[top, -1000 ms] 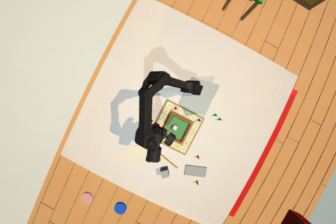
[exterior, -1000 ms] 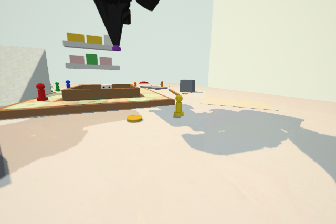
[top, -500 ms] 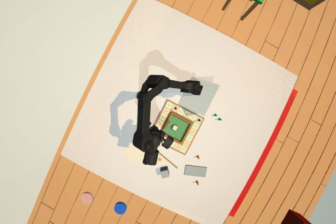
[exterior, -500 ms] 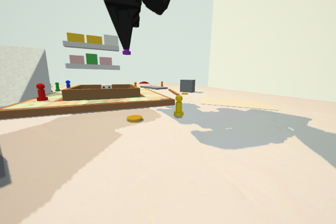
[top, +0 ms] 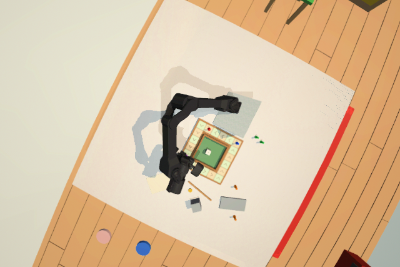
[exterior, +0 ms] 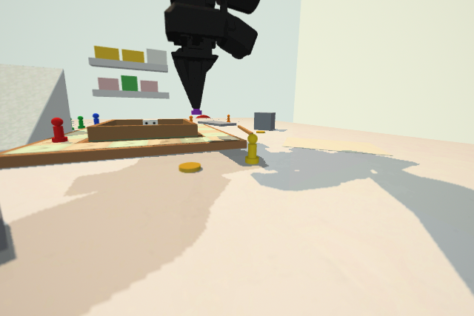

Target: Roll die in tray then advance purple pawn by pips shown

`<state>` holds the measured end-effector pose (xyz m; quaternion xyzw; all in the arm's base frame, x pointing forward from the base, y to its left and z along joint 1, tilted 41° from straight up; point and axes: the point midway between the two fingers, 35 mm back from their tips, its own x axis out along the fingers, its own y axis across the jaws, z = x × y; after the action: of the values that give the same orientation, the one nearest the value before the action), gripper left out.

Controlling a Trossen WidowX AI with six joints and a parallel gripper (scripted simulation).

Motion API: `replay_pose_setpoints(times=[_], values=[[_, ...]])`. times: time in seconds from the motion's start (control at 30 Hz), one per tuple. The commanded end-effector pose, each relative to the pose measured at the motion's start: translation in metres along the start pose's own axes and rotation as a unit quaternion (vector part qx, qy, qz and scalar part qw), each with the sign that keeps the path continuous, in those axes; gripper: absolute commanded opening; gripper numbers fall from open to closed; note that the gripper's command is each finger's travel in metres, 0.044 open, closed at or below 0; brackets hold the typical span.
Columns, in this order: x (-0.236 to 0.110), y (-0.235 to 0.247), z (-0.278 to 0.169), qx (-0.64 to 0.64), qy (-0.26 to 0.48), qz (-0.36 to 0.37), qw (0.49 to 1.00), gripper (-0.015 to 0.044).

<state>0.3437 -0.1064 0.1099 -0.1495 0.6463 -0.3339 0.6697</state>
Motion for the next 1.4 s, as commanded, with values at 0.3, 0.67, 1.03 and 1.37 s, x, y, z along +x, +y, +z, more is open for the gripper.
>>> replay_pose_setpoints(times=[0.3,0.67,1.03,1.37], values=[[0.027,-0.002,-0.002,-0.003,0.005,-0.005,1.000,0.0000],[0.036,-0.002,-0.001,0.000,0.003,-0.002,1.000,0.0026],[0.012,0.000,0.000,-0.001,0.004,-0.002,1.000,0.0315],[-0.043,0.041,-0.040,-0.024,0.005,0.014,1.000,0.0440]])
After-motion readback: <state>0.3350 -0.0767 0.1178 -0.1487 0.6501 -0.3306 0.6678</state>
